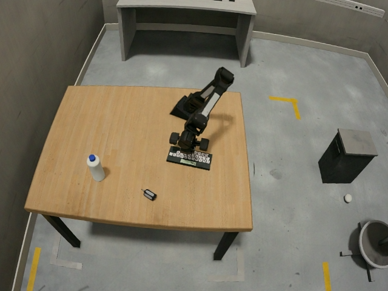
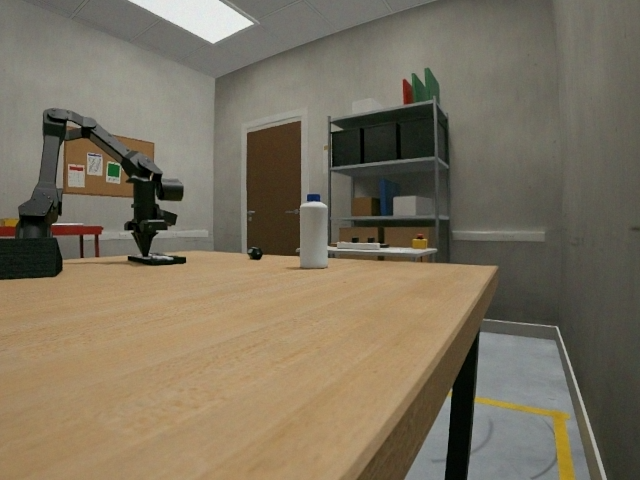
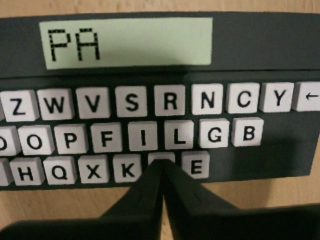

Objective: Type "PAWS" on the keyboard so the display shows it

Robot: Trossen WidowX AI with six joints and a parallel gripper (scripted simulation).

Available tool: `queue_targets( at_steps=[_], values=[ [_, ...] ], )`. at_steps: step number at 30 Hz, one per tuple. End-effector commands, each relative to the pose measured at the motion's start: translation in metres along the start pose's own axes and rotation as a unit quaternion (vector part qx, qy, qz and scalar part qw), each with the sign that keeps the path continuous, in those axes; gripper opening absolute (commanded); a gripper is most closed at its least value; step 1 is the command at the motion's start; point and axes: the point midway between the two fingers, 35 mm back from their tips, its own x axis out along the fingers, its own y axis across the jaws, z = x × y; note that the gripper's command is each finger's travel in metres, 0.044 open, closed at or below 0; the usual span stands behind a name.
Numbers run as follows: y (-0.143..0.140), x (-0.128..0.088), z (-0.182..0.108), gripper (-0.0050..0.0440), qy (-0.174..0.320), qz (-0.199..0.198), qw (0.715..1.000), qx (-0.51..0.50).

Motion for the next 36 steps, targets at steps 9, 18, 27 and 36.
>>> queue_targets(
  at_steps=[9, 18, 27, 36],
  values=[
    [0.001, 0.002, 0.000, -0.0050, 0.000, -0.001, 1.000, -0.001],
    [0.002, -0.002, 0.003, -0.0050, -0.008, -0.001, 1.000, -0.004],
    [0.003, -0.038, 0.006, -0.0050, -0.016, -0.002, 1.000, -0.009],
    [0.017, -0.035, 0.019, -0.0050, -0.010, -0.005, 1.000, -0.004]
  ],
)
